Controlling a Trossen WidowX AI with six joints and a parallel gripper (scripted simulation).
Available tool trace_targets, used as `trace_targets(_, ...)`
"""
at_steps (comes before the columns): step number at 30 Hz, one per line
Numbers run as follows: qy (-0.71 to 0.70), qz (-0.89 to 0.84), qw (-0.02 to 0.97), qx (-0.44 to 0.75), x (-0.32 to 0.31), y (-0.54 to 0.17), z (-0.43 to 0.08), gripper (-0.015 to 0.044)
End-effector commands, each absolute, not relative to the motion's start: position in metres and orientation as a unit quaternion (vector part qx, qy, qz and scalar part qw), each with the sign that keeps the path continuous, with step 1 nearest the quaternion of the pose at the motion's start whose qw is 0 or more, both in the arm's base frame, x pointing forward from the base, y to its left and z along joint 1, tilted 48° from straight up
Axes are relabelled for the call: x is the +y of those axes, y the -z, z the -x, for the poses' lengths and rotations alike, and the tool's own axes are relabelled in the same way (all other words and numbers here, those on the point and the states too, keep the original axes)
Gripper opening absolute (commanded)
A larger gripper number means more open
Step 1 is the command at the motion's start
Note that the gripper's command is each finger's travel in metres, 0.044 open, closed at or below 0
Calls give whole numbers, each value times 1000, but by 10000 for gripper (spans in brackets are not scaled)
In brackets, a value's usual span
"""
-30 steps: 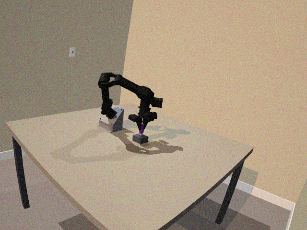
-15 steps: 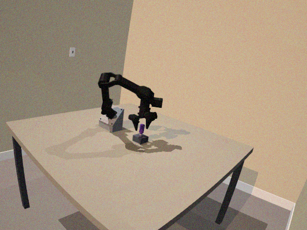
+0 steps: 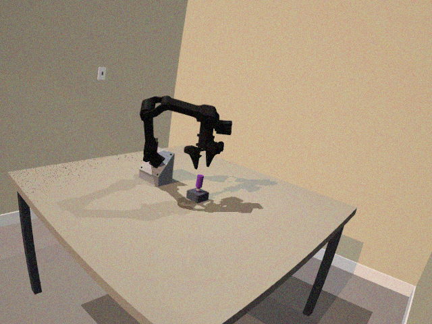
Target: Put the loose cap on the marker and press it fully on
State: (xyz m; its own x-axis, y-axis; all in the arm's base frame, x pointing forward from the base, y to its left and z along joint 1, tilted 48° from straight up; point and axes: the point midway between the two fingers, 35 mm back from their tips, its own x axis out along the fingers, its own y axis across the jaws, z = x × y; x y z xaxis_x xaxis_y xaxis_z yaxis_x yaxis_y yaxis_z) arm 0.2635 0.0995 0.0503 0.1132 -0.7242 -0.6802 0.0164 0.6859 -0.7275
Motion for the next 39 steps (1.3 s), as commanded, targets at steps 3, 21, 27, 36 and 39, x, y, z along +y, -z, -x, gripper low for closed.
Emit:
trace_targets(3, 259, 307, 677, 618, 96, -46, -262, 204)
trace_targets(21, 259, 307, 677, 618, 95, -45, -263, 0)
trace_targets(27, 259, 307, 677, 617, 89, -40, -263, 0)
trace_targets(36, 259, 307, 677, 617, 80, -31, -265, 0)
trace_targets(39, 259, 307, 677, 617, 77, -28, -265, 0)
